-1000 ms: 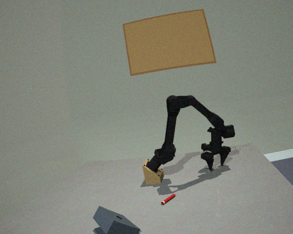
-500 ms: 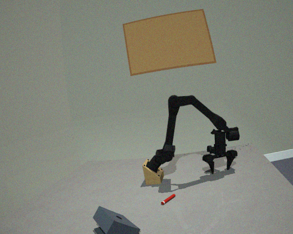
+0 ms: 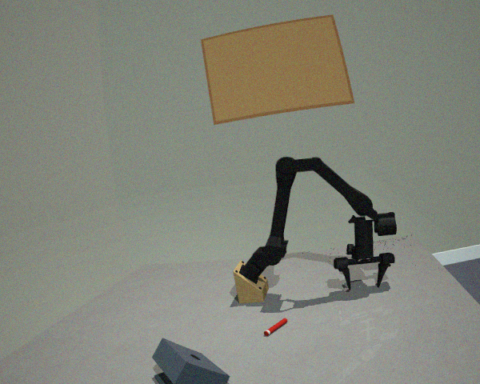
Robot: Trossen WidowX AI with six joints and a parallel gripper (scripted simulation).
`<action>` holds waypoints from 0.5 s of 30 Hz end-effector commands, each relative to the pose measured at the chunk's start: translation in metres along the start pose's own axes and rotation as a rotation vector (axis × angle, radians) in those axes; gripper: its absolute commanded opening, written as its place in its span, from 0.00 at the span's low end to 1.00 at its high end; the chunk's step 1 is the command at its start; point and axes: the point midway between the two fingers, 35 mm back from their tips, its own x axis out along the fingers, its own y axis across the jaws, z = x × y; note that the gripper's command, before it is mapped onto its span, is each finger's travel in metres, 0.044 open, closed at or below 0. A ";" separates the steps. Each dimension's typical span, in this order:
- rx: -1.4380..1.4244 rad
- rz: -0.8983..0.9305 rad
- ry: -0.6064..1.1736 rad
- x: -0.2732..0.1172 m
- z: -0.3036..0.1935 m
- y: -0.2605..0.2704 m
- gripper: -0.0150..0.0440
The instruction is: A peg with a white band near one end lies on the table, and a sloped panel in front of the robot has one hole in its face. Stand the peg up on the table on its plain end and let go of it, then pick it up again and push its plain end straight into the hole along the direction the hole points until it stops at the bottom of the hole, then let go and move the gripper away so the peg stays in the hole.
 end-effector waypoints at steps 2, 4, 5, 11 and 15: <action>0.105 0.008 0.026 0.003 -0.016 0.002 1.00; 0.149 0.014 0.039 0.004 -0.023 0.003 1.00; 0.171 0.016 0.046 0.005 -0.027 0.004 1.00; 0.300 0.040 0.075 0.010 -0.045 0.011 1.00; 0.406 0.071 0.081 0.015 -0.055 0.020 1.00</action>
